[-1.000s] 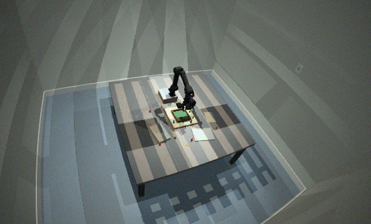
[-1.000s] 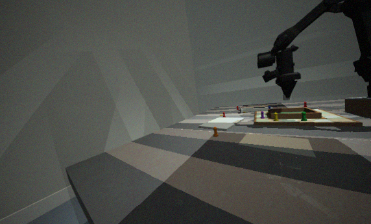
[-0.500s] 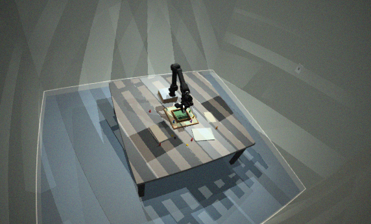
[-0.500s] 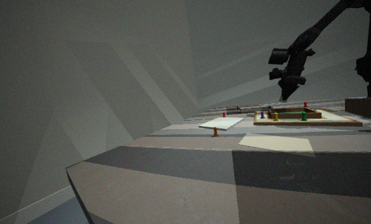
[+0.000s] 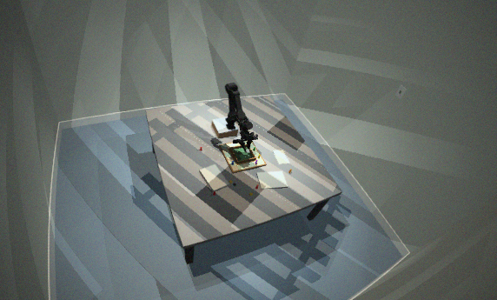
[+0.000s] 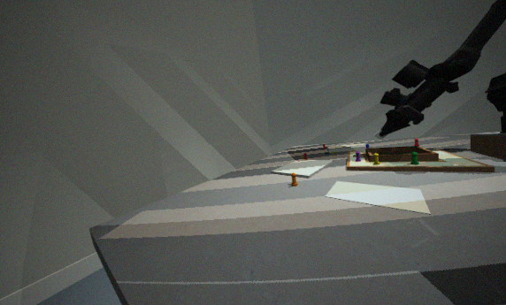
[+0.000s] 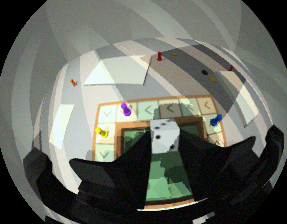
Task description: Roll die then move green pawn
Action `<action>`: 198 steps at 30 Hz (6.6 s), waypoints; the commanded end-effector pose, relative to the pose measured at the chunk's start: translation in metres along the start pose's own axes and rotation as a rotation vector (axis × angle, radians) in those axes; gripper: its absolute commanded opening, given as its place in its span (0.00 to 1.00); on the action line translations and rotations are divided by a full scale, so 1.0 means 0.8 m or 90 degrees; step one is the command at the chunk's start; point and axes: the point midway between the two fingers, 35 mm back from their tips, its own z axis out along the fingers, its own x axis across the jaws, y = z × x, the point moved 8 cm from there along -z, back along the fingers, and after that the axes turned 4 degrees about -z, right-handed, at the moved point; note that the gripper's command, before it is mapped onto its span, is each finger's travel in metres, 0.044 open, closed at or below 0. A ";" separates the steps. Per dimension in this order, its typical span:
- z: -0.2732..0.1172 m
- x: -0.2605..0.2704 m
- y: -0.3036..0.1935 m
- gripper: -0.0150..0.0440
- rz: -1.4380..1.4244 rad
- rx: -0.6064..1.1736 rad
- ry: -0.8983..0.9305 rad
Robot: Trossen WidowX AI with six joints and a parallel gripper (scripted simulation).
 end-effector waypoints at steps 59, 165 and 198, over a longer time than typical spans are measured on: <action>-0.019 -0.011 0.079 1.00 -0.001 0.458 0.028; -0.065 0.114 0.071 0.25 -0.108 0.509 0.085; -0.059 0.084 -0.059 0.25 -0.109 0.513 0.083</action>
